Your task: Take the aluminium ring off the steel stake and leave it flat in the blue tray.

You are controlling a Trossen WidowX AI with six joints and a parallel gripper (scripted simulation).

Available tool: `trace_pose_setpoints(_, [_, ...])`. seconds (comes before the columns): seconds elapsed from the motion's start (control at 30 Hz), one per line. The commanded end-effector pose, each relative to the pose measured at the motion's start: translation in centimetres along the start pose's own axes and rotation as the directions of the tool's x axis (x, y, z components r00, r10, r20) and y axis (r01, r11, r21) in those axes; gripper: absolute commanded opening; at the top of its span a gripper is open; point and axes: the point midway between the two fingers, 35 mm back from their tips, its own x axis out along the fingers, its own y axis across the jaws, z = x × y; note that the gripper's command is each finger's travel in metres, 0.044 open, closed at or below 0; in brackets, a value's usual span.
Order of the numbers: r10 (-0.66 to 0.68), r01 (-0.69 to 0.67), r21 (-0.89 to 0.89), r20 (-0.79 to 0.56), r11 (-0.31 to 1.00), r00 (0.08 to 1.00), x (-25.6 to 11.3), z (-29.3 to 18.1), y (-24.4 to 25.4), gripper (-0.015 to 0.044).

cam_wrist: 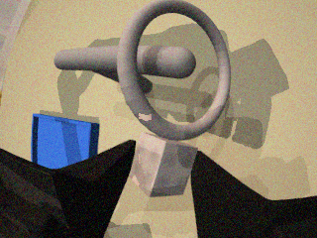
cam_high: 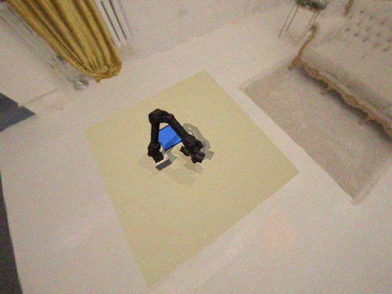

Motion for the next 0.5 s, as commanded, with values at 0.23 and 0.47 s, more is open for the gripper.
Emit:
trace_pose_setpoints(0.23, [-0.004, 0.004, -0.007, -0.001, 1.000, 1.000, -0.30, 0.19, -0.64, 0.0000])
trace_pose_setpoints(0.47, [-0.004, 0.004, -0.007, -0.001, 1.000, 1.000, -0.44, 0.22, -1.02, 0.0000])
